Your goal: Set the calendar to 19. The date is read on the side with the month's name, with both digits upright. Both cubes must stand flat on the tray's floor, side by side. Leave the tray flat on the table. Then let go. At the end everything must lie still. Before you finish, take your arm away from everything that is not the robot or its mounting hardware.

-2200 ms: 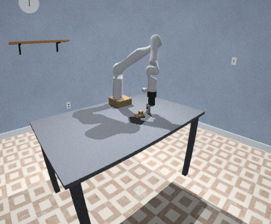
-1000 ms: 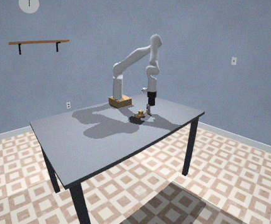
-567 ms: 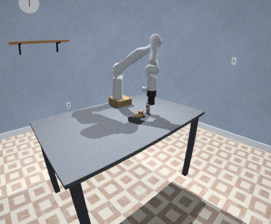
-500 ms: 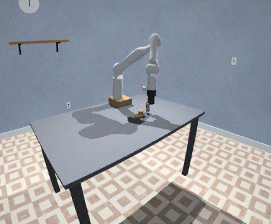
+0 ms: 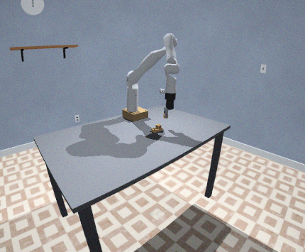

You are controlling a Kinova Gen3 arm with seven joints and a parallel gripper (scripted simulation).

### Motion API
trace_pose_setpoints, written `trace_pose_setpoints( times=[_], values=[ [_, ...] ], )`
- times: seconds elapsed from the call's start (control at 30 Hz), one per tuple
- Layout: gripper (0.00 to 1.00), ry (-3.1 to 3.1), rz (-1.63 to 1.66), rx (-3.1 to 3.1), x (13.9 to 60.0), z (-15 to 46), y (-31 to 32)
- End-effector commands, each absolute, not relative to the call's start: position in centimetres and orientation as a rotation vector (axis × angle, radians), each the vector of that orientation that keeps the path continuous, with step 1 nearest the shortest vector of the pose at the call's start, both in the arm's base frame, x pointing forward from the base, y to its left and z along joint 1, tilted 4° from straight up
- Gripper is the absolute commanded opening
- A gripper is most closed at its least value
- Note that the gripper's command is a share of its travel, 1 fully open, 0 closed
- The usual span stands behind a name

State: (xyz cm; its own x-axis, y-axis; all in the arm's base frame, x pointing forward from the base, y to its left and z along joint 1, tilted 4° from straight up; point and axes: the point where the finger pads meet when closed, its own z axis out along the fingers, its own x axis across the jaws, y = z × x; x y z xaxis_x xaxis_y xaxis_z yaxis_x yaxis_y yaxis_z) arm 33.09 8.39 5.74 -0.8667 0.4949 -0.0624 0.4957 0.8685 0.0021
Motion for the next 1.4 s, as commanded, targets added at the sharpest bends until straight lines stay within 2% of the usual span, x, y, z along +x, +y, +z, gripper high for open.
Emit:
trace_pose_setpoints(
  times=[0.0, 0.8, 1.37],
  values=[
    [0.57, 2.976, 0.011, 0.759, 33.3, 7.2, 9.5],
    [0.57, 2.987, 0.009, 0.717, 33.2, 8.4, 9.5],
    [0.57, 3.072, -0.019, -0.071, 33.4, 8.5, 9.7]
  ],
)
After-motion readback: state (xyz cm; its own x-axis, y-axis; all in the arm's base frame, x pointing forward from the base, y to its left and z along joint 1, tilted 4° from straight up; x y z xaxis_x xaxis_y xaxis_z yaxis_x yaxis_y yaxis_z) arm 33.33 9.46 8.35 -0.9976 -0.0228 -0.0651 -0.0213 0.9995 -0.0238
